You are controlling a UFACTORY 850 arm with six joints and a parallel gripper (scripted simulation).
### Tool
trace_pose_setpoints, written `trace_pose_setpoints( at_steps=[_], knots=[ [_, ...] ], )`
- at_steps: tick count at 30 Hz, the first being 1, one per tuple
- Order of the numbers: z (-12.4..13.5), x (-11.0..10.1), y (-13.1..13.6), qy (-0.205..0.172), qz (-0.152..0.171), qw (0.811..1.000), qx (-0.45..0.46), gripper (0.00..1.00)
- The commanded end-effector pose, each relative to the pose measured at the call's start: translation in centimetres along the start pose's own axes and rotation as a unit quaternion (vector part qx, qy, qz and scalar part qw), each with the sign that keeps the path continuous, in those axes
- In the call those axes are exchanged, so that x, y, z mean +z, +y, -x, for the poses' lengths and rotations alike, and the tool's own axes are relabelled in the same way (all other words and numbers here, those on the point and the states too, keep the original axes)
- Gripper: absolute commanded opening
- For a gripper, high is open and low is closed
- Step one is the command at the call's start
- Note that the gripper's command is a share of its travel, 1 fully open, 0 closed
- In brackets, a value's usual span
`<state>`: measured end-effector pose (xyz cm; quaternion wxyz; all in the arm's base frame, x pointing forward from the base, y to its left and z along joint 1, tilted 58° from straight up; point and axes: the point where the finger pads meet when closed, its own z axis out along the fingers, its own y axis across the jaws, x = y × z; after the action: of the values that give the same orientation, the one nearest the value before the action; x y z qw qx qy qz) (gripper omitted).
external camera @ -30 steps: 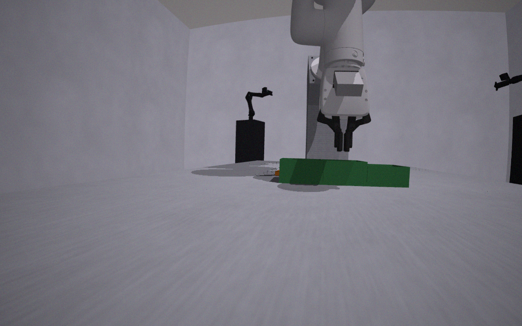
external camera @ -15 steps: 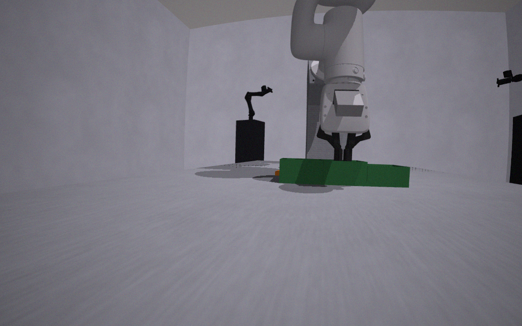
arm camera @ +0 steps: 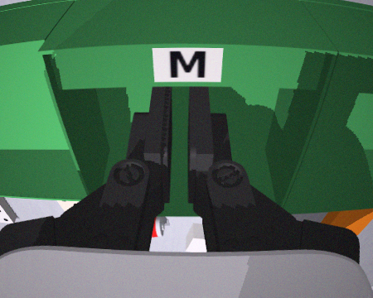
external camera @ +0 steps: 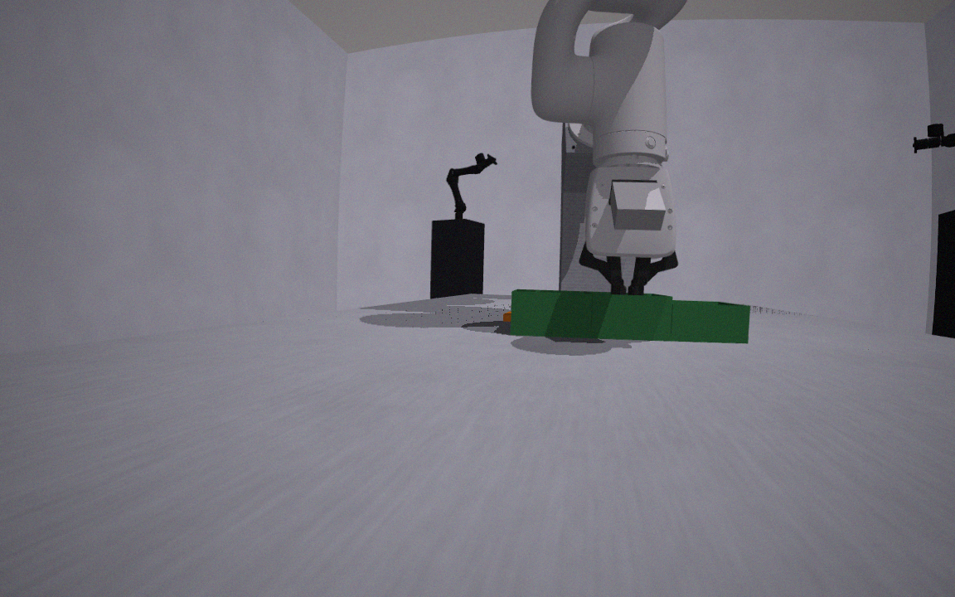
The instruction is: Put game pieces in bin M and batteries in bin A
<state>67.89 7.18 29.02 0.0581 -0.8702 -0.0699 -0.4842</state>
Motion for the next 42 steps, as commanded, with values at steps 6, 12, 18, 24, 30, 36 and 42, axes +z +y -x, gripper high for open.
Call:
trace_pose_setpoints(
  at_steps=[6, 12, 18, 24, 30, 36, 42],
  knots=[
    [-0.04, -0.01, 0.01, 0.000, 0.000, 1.000, 0.000, 0.07],
    [-0.04, -0.01, 0.01, 0.000, 0.000, 1.000, 0.000, 0.07],
    [-0.04, -0.01, 0.01, 0.000, 0.000, 1.000, 0.000, 0.07],
    [-0.04, -0.01, 0.01, 0.000, 0.000, 1.000, 0.000, 0.07],
    [-0.04, -0.01, 0.01, 0.000, 0.000, 1.000, 0.000, 0.07],
    [-0.04, -0.14, 0.00, 0.000, 0.000, 1.000, 0.000, 0.07],
    [-0.04, -0.67, 0.01, 0.000, 0.000, 1.000, 0.000, 0.07]
  ],
)
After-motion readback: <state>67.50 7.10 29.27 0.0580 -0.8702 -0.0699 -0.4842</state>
